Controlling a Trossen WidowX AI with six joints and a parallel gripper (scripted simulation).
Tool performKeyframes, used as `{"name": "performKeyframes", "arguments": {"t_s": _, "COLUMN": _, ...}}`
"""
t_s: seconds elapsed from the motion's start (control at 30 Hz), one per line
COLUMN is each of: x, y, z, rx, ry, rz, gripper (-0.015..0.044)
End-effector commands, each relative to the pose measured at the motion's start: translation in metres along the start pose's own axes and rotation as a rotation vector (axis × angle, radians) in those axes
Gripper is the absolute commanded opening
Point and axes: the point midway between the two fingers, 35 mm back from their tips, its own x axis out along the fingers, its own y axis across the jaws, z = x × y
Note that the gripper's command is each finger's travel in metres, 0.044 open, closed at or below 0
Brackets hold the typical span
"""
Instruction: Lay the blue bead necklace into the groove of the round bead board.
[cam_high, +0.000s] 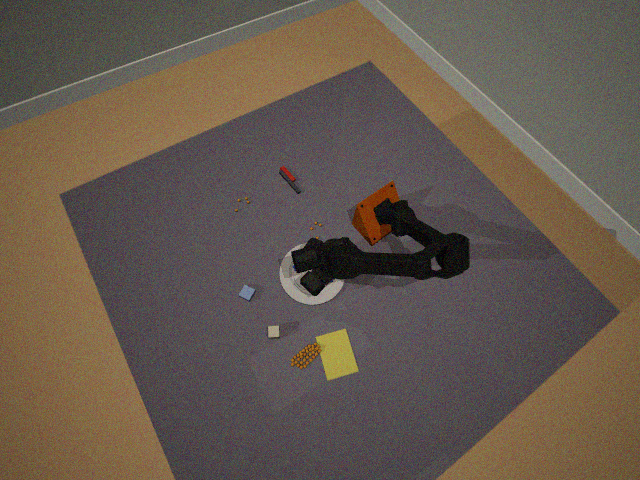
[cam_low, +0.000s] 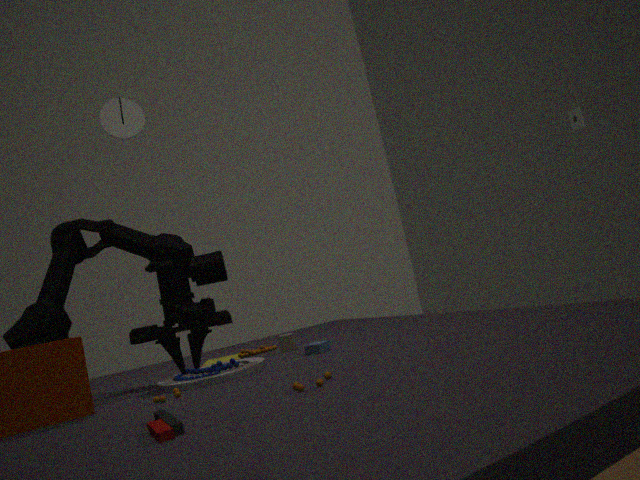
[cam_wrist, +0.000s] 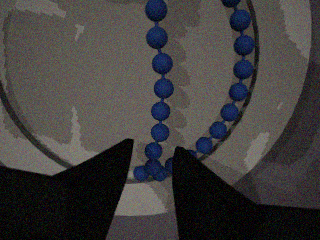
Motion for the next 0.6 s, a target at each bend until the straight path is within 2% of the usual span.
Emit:
{"name": "performKeyframes", "arguments": {"t_s": 0.0, "x": -0.0004, "y": 0.0002, "z": 0.0, "rx": -0.001, "ry": 0.0, "rz": 0.0, "gripper": 0.0041}}
{"name": "performKeyframes", "arguments": {"t_s": 0.07, "x": -0.0004, "y": 0.0002, "z": 0.0, "rx": -0.001, "ry": 0.0, "rz": 0.0, "gripper": 0.0}}
{"name": "performKeyframes", "arguments": {"t_s": 0.57, "x": -0.0004, "y": 0.0002, "z": 0.0, "rx": -0.001, "ry": 0.0, "rz": 0.0, "gripper": 0.0}}
